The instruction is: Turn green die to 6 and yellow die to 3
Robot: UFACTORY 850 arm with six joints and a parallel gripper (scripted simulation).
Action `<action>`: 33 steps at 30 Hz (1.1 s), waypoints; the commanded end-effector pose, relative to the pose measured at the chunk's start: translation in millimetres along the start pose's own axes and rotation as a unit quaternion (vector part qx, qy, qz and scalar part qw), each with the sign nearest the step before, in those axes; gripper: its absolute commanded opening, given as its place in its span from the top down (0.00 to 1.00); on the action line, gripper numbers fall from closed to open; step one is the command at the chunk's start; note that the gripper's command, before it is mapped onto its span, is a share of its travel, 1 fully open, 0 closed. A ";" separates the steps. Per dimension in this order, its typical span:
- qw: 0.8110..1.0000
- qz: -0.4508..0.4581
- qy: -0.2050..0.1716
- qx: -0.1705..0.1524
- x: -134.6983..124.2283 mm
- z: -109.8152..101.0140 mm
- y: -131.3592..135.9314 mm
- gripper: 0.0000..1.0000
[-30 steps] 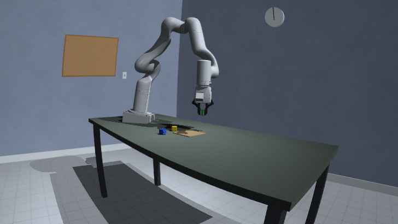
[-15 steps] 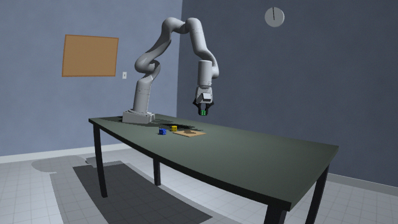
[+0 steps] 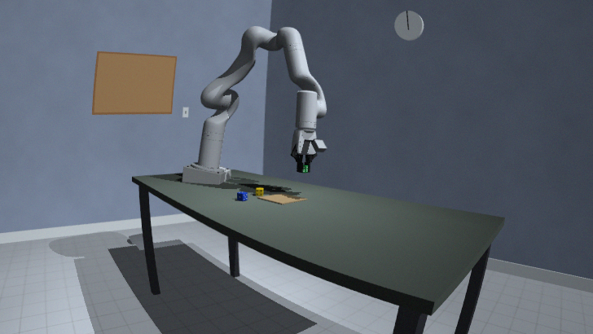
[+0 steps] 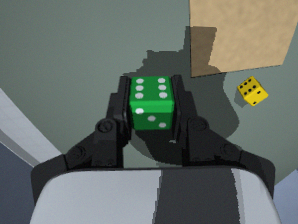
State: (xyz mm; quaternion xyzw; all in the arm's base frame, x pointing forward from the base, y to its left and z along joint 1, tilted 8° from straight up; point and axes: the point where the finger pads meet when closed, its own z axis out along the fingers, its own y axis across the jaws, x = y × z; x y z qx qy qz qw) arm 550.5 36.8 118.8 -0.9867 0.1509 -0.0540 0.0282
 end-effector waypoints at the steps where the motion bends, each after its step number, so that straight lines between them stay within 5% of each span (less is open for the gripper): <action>1: 0.997 -0.077 -0.002 0.014 0.5 0.0 -2.3 0.73; 8: 0.987 -0.160 -0.001 0.014 0.2 0.8 -4.7 0.73; 23: 0.914 -0.405 0.003 0.014 -1.1 3.3 -12.1 0.73; 26: 0.913 -0.408 0.003 0.014 -1.1 3.3 -12.2 0.73; 28: 0.885 -0.465 0.004 0.014 -1.4 3.9 -14.0 0.73; 33: 0.855 -0.519 0.005 0.013 -1.8 4.5 -15.8 0.73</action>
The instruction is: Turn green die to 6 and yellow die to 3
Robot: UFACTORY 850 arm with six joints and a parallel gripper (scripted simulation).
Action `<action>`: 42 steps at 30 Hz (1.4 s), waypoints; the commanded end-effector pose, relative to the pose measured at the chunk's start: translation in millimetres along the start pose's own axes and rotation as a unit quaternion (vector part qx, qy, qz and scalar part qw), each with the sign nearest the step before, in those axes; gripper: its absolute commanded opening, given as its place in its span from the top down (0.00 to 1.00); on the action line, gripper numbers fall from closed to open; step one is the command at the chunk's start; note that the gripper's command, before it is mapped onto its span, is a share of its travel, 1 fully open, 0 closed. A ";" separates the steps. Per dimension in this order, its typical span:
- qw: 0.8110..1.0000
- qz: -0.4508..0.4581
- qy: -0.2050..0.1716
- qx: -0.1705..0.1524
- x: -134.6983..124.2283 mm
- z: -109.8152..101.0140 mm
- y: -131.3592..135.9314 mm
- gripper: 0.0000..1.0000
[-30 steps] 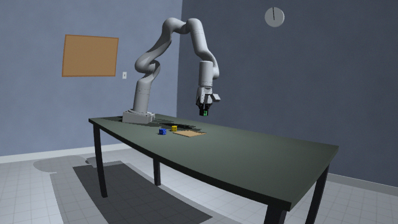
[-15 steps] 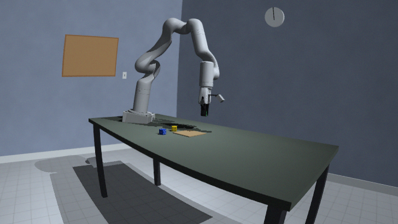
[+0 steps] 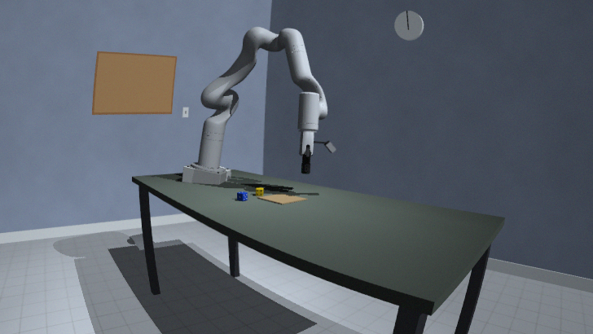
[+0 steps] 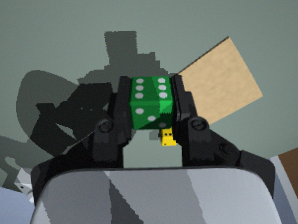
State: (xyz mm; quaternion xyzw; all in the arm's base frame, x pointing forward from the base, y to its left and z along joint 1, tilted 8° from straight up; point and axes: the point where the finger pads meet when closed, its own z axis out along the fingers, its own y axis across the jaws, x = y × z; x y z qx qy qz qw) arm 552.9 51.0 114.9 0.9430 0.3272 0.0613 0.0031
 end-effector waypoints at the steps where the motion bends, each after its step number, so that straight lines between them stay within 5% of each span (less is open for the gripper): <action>1: 0.996 -0.085 0.011 0.012 2.4 0.0 -1.1 0.73; 9: 0.985 -0.173 0.012 0.011 4.2 0.9 -2.9 0.73; 32: 0.882 -0.471 0.015 0.007 10.7 3.9 -9.6 0.73; 42: 0.876 -0.481 0.016 0.007 10.7 4.1 -9.8 0.73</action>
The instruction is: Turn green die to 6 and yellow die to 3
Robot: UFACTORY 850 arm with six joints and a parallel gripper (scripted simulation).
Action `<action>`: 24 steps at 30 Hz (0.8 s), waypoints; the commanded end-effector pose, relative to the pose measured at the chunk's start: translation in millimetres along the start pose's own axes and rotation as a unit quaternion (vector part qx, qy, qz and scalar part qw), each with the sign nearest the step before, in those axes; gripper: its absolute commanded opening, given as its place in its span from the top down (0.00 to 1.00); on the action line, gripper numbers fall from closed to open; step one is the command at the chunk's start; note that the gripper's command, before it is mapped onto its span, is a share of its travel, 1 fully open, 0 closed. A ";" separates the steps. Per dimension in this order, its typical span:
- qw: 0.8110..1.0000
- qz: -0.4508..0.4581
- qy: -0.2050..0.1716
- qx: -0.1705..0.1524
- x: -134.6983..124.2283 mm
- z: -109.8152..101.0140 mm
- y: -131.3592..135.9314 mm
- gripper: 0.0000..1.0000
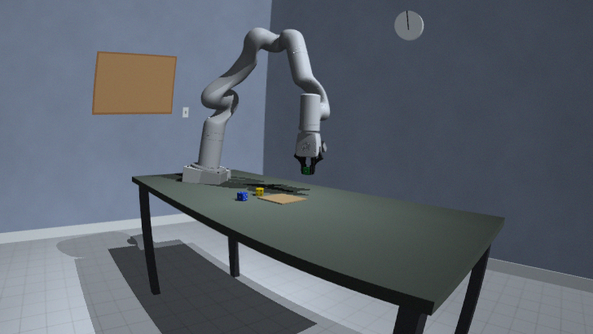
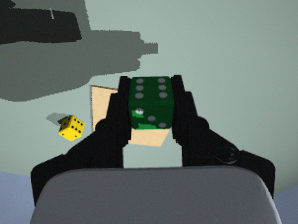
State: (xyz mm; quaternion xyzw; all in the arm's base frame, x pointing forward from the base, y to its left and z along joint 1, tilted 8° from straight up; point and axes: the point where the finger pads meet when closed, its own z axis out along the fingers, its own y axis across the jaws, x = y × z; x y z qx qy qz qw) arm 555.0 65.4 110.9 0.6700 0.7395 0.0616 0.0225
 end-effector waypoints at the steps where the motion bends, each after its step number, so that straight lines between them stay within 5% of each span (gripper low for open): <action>1: 1.000 -0.002 0.004 -0.001 0.0 -0.7 0.7 0.73; 8: 0.999 -0.002 0.036 0.004 -0.9 -0.2 -1.1 0.73; 14: 0.993 -0.002 0.120 0.001 -1.5 -0.9 0.9 0.73; 19: 0.990 -0.003 0.141 -0.002 -1.5 -1.4 2.3 0.73; 24: 0.979 -0.003 0.204 -0.001 -3.1 0.5 0.4 0.73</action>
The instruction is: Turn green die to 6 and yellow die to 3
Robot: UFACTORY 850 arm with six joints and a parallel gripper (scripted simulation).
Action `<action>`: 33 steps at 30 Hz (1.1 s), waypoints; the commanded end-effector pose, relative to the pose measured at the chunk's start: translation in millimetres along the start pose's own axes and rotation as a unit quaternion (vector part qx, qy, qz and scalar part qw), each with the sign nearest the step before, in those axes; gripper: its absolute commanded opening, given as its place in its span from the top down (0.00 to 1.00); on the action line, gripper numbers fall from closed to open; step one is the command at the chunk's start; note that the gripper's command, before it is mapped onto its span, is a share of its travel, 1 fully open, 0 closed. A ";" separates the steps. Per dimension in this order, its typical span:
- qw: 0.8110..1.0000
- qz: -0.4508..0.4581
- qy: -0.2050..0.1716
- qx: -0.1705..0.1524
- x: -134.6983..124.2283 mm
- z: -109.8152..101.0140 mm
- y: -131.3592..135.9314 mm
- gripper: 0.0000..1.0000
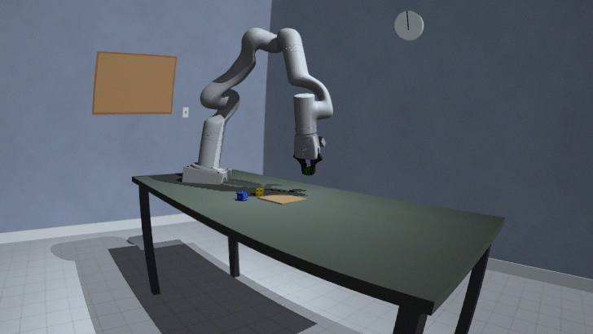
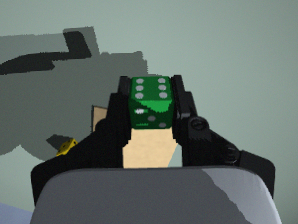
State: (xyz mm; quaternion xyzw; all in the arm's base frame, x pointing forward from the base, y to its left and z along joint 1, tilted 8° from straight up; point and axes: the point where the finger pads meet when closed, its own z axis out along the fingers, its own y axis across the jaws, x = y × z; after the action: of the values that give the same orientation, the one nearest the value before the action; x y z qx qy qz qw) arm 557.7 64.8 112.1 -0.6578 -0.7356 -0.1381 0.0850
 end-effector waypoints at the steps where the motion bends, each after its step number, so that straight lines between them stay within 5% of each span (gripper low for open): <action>1: 0.997 -0.008 0.075 -0.015 -2.6 0.8 -2.2 0.73; 9: 0.981 -0.009 0.192 -0.013 -4.4 1.0 -2.3 0.73; 12: 0.981 -0.009 0.195 -0.013 -4.4 1.0 -2.3 0.73; 14: 0.967 -0.010 0.254 -0.015 -5.6 -0.6 -1.7 0.73; 24: 0.923 -0.012 0.384 -0.013 -8.2 -0.8 -2.6 0.73; 33: 0.916 -0.012 0.401 -0.013 -8.9 -0.9 -2.8 0.73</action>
State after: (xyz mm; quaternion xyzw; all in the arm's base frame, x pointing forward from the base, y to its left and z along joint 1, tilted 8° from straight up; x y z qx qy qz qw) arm 555.3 55.9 109.4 -0.5423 -0.6470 -0.3981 0.3590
